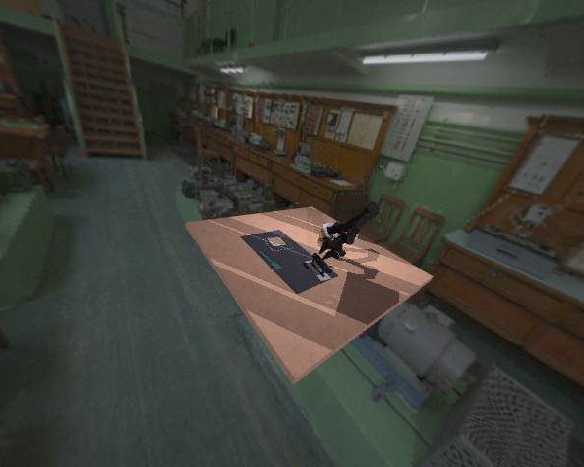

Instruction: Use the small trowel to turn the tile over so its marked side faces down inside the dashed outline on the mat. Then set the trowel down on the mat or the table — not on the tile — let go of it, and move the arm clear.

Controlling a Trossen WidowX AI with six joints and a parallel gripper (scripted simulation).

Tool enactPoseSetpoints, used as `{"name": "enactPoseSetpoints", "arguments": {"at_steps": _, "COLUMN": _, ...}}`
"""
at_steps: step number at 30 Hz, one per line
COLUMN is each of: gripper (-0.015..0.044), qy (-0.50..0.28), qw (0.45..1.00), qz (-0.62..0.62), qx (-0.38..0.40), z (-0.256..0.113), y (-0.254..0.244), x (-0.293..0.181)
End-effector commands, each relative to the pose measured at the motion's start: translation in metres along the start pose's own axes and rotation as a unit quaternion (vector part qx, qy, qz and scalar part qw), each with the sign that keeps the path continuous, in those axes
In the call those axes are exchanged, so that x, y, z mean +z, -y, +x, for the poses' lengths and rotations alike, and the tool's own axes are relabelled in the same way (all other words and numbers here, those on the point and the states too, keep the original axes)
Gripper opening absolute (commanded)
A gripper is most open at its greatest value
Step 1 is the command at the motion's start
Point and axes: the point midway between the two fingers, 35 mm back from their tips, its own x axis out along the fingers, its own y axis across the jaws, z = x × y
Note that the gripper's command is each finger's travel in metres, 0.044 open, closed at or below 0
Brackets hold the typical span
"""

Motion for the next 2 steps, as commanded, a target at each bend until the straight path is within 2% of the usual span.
{"name": "enactPoseSetpoints", "arguments": {"at_steps": 1, "gripper": 0.03, "qy": -0.003, "qw": 1.0, "qz": 0.0, "qx": 0.002, "z": -0.0066, "y": -0.0005, "x": -0.0039}}
{"name": "enactPoseSetpoints", "arguments": {"at_steps": 2, "gripper": 0.03, "qy": -0.004, "qw": 1.0, "qz": 0.0, "qx": 0.002, "z": -0.0099, "y": 0.0031, "x": -0.0059}}
